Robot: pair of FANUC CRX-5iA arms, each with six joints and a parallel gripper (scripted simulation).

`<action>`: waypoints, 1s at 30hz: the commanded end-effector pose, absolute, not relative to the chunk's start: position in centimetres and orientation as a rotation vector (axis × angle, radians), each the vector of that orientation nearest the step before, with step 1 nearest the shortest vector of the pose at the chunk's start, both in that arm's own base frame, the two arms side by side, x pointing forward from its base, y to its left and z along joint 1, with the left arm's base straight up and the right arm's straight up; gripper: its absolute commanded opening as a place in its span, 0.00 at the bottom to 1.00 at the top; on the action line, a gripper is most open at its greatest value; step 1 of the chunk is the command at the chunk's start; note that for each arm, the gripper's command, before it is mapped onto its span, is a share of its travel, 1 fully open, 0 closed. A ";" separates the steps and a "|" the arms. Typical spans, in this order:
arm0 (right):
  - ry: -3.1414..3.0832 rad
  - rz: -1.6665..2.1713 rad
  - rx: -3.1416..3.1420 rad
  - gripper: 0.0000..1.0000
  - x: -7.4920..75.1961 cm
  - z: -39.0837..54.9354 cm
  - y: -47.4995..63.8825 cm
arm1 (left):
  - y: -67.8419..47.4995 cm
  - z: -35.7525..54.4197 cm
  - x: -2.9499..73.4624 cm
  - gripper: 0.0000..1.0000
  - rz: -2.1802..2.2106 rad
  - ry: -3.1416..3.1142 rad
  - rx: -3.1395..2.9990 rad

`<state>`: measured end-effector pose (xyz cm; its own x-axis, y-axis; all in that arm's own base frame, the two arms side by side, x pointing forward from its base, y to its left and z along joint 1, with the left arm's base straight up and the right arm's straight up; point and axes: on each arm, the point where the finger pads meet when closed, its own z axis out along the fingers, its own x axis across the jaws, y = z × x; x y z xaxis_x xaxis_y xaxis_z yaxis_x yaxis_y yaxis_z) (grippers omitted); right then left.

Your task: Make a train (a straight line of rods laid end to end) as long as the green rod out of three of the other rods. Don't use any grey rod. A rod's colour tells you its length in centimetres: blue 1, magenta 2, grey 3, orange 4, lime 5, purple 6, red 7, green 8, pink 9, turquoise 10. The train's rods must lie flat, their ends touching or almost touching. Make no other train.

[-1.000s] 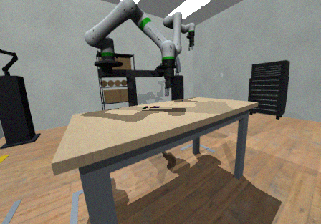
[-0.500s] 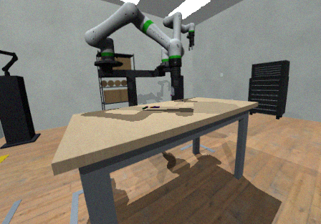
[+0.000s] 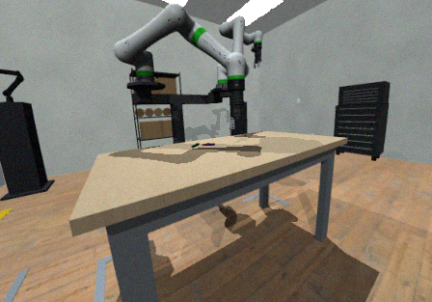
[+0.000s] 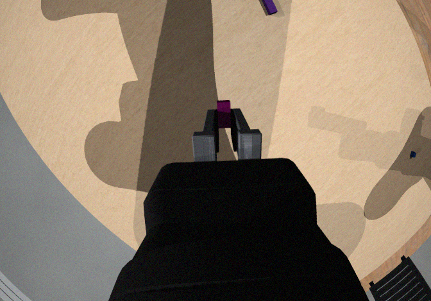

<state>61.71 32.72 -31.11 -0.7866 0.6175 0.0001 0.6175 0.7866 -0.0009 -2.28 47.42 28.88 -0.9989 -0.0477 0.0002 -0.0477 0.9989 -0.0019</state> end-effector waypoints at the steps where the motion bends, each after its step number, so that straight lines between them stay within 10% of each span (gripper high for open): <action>1: -2.970 -0.002 -1.026 0.24 61.8 -31.2 32.8 | 47.4 29.0 -2.3 1.00 0.000 -3.141 0.075; 30: -2.970 -0.002 -1.026 0.24 62.1 -39.6 32.9 | 47.4 29.0 -2.3 1.00 0.000 -3.141 0.075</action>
